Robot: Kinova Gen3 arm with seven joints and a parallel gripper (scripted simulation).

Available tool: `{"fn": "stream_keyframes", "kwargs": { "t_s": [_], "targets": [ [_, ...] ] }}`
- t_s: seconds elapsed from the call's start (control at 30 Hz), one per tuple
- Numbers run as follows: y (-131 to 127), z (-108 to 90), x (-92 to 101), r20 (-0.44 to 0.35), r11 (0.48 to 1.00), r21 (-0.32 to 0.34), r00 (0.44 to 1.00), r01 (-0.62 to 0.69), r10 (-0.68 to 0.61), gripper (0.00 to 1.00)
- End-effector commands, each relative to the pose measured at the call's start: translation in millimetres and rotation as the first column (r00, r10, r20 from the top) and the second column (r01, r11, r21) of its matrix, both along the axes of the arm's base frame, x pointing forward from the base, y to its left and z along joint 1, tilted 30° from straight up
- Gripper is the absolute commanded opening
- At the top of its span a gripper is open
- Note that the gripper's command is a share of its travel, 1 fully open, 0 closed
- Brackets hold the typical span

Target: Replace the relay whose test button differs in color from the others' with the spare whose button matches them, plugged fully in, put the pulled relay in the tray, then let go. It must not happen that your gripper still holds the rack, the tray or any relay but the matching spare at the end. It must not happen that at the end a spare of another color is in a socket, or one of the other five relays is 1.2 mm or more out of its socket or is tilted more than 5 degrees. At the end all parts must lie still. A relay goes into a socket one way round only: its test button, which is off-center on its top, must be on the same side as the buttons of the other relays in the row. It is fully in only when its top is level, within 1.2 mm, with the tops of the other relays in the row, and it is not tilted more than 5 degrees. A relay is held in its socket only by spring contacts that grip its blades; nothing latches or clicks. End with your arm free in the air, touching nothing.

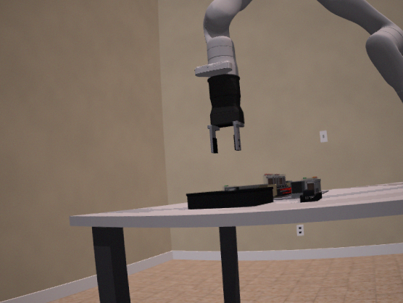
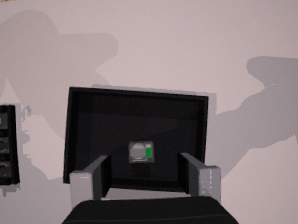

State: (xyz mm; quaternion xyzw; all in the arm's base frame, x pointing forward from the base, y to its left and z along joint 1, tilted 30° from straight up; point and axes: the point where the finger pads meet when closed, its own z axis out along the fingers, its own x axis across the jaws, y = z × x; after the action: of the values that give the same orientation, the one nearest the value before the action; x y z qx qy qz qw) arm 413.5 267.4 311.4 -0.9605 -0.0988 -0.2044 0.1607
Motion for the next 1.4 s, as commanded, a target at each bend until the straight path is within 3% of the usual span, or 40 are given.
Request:
{"fn": "stream_keyframes", "kwargs": {
  "t_s": [0.0,1.37],
  "targets": [
    [0,-0.7,0.6,0.000,1.000,0.000,1.000,0.000,0.000,1.00],
    [2,-11.6,-4.4,0.004,1.000,-0.002,1.000,0.002,-0.002,1.00]
  ]
}}
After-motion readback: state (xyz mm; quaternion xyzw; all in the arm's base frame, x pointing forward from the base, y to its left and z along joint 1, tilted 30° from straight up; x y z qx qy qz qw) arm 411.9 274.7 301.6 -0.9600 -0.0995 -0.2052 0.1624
